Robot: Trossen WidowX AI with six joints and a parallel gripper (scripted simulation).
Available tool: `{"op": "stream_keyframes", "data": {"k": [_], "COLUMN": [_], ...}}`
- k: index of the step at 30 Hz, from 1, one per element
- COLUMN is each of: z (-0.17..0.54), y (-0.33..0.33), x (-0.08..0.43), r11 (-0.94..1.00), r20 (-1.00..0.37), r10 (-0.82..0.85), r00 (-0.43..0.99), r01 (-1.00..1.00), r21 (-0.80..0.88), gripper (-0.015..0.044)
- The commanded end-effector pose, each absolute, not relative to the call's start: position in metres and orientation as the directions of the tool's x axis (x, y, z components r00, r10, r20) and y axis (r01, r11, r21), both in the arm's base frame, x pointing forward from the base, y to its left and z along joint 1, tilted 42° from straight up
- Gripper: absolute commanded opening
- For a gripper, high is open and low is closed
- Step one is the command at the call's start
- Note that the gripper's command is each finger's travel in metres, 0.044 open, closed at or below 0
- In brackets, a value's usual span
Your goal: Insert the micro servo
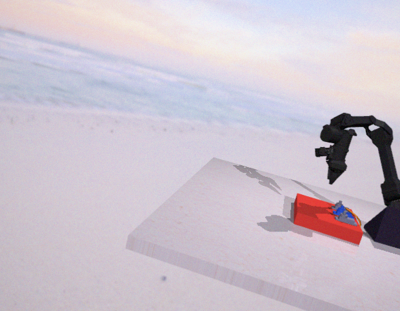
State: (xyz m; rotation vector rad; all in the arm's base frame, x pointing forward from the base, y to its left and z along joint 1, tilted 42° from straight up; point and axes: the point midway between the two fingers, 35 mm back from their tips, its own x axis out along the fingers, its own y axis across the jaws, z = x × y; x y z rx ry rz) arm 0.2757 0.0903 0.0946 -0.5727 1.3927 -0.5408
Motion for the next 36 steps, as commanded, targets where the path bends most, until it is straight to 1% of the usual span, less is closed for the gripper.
{"op": "stream_keyframes", "data": {"k": [1, 36], "z": [0.1145, 0.1206], "y": [0.1092, 0.1135], "x": [0.2687, 0.2658], "r11": [0.758, 0.759], "r20": [-0.752, -0.753], "r10": [-0.65, -0.649], "r00": [0.107, 0.108], "r01": [0.022, 0.025], "r21": [-0.652, -0.651], "gripper": [0.044, 0.044]}}
